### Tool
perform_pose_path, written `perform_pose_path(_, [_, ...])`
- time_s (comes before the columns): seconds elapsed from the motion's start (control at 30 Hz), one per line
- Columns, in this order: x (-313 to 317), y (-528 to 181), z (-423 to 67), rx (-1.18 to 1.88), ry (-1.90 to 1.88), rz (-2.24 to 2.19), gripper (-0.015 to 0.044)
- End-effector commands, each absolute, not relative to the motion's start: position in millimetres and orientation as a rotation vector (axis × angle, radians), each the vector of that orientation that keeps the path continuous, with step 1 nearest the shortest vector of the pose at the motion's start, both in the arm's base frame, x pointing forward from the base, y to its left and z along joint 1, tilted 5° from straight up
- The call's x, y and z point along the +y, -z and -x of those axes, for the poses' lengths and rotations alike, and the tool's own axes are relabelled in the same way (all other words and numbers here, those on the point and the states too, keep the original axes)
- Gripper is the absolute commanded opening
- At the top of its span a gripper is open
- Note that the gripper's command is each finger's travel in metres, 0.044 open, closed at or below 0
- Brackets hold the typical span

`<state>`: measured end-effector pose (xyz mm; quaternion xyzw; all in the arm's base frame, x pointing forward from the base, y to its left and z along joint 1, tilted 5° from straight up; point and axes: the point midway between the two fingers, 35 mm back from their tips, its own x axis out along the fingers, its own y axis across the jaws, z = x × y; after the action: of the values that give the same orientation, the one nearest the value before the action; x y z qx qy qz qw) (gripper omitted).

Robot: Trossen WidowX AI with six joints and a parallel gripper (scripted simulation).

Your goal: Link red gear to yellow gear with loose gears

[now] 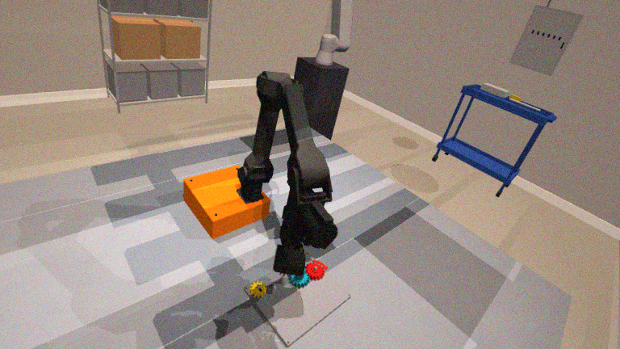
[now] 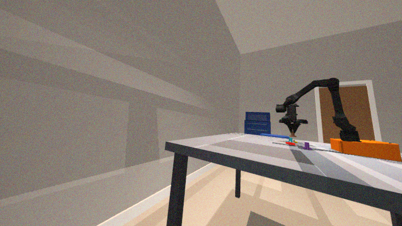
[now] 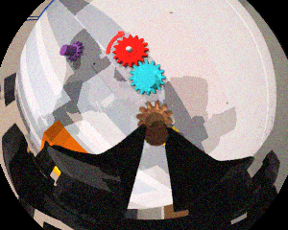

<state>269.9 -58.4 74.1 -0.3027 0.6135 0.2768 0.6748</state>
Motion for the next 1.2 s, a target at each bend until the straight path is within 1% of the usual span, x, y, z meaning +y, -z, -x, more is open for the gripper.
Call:
perform_pose_path(0.0, [-58,-76,-271,1.342,-0.703,0.771,0.0])
perform_pose_path(0.37, [-58,-76,-271,1.245,-0.929,1.022,0.0])
perform_pose_path(0.83, [-58,-75,-271,1.236,-0.948,1.044,0.0])
perform_pose_path(1.17, [-57,-63,-272,1.165,-1.075,1.185,0.0])
